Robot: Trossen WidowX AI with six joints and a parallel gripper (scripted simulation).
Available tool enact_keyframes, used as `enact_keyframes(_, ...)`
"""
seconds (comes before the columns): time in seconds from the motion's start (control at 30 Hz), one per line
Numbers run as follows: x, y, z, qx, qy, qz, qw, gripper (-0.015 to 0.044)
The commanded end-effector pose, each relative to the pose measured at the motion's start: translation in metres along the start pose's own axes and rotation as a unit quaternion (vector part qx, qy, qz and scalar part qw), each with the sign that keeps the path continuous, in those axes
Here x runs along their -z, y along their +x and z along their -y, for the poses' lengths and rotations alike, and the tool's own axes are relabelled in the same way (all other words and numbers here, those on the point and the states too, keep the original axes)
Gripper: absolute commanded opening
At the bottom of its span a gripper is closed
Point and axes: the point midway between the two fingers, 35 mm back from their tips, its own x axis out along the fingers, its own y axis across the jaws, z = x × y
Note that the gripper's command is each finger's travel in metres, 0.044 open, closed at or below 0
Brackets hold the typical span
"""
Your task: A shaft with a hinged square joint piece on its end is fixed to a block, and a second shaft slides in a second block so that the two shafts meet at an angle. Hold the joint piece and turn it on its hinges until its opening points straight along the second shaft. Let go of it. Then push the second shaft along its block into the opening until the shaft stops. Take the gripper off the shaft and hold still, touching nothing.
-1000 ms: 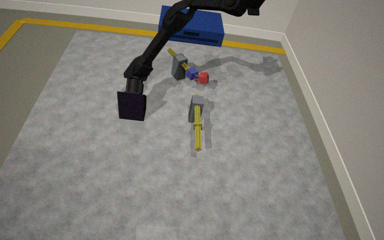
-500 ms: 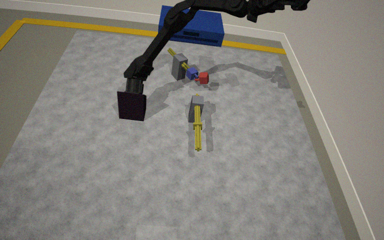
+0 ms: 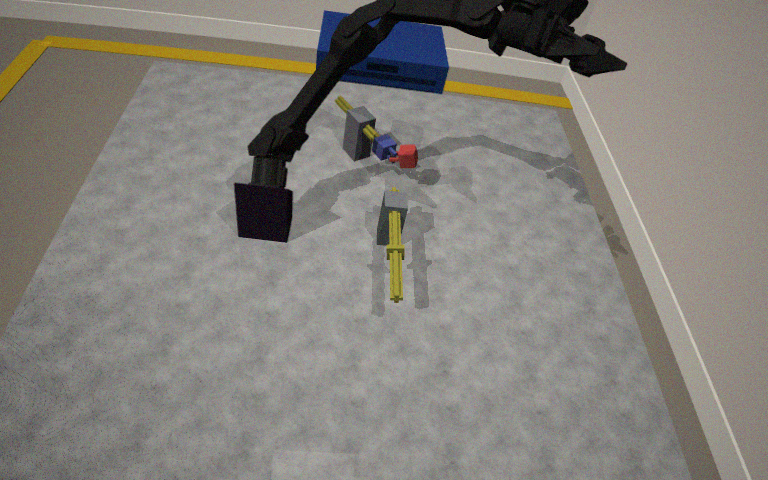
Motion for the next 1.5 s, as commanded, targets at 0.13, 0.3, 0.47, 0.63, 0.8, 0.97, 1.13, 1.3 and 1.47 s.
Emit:
enact_keyframes(0.13,0.042,-0.021,-0.043,-0.081,-0.057,-0.096,0.990,0.0440)
enact_keyframes(0.3,0.070,-0.042,-0.066,-0.132,-0.083,-0.160,0.975,0.0440)
enact_keyframes(0.47,0.097,-0.067,-0.087,-0.183,-0.109,-0.221,0.952,0.0440)
enact_keyframes(0.63,0.123,-0.096,-0.106,-0.233,-0.133,-0.278,0.922,0.0440)
enact_keyframes(0.8,0.146,-0.129,-0.123,-0.284,-0.153,-0.335,0.885,0.0440)
enact_keyframes(0.97,0.167,-0.166,-0.136,-0.332,-0.167,-0.391,0.842,0.0440)
enact_keyframes(1.13,0.184,-0.206,-0.145,-0.377,-0.175,-0.444,0.794,0.0440)
enact_keyframes(1.3,0.197,-0.248,-0.152,-0.418,-0.176,-0.494,0.742,0.0440)
enact_keyframes(1.47,0.205,-0.290,-0.157,-0.454,-0.170,-0.541,0.687,0.0440)
